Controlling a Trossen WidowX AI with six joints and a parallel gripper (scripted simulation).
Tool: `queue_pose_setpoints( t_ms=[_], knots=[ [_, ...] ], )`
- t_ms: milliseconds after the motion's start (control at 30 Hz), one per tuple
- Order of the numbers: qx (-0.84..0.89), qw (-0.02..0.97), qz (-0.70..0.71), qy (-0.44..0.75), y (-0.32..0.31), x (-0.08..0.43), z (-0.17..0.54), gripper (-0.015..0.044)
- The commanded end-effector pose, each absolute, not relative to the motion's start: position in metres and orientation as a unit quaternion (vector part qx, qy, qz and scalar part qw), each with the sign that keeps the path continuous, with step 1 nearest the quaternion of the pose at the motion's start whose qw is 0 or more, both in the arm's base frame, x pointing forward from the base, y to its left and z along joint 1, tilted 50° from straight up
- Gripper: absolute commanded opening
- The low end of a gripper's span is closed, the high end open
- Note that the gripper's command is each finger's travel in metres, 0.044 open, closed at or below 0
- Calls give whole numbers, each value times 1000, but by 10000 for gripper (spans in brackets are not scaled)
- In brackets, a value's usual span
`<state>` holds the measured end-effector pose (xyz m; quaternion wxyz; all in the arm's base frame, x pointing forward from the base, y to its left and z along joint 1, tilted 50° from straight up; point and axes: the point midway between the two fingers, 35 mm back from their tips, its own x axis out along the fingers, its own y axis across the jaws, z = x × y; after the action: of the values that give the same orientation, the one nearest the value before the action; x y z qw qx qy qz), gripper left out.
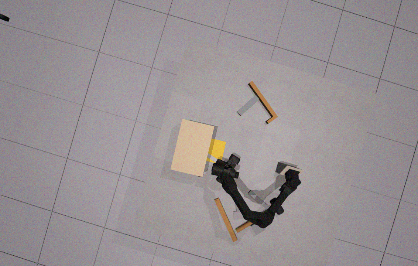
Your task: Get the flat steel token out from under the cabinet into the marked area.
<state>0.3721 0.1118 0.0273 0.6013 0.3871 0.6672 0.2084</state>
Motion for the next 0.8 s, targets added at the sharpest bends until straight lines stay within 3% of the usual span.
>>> queue_pose_setpoints(
  t_ms=[0,767],
  knots=[
    [386,601,202,670,106,369,19,0],
    [386,601,202,670,107,365,19,0]
  ],
)
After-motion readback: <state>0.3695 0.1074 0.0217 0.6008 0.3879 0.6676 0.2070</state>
